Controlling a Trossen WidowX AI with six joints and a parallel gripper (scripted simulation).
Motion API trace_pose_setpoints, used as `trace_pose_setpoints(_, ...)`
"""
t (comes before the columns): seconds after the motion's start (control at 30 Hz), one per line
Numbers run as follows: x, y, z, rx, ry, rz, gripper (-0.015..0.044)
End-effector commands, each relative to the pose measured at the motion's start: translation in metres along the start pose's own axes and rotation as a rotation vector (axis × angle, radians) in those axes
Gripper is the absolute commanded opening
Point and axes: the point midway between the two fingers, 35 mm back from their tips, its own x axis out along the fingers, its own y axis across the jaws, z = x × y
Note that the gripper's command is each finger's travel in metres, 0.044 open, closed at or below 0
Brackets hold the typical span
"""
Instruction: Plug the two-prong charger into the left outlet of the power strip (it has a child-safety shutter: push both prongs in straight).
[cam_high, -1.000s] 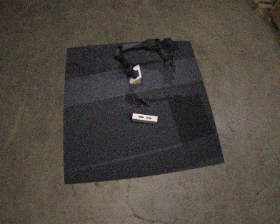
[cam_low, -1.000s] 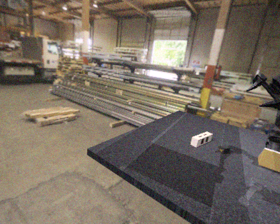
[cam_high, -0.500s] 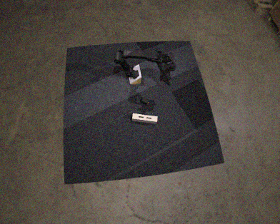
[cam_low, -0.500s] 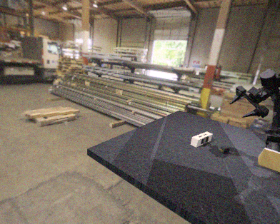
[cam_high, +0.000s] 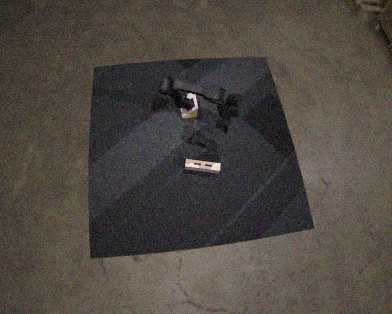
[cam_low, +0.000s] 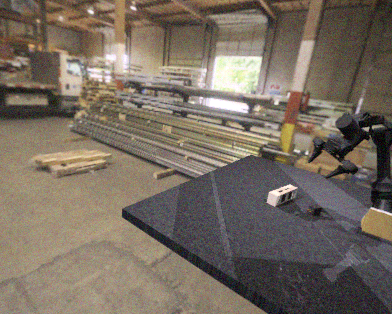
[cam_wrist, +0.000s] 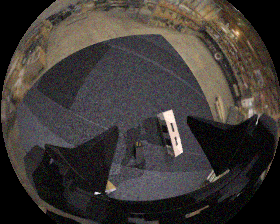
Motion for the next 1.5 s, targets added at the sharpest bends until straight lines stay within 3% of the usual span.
trace_pose_setpoints(0.0, 0.019, 0.0, -0.019, 0.024, 0.072, 0.04, 0.044)
trace_pose_setpoints(1.07, 0.102, 0.022, -0.161, 0.198, 0.54, 0.326, 0.044)
trace_pose_setpoints(1.47, 0.109, 0.027, -0.167, 0.2, 0.55, 0.333, 0.044)
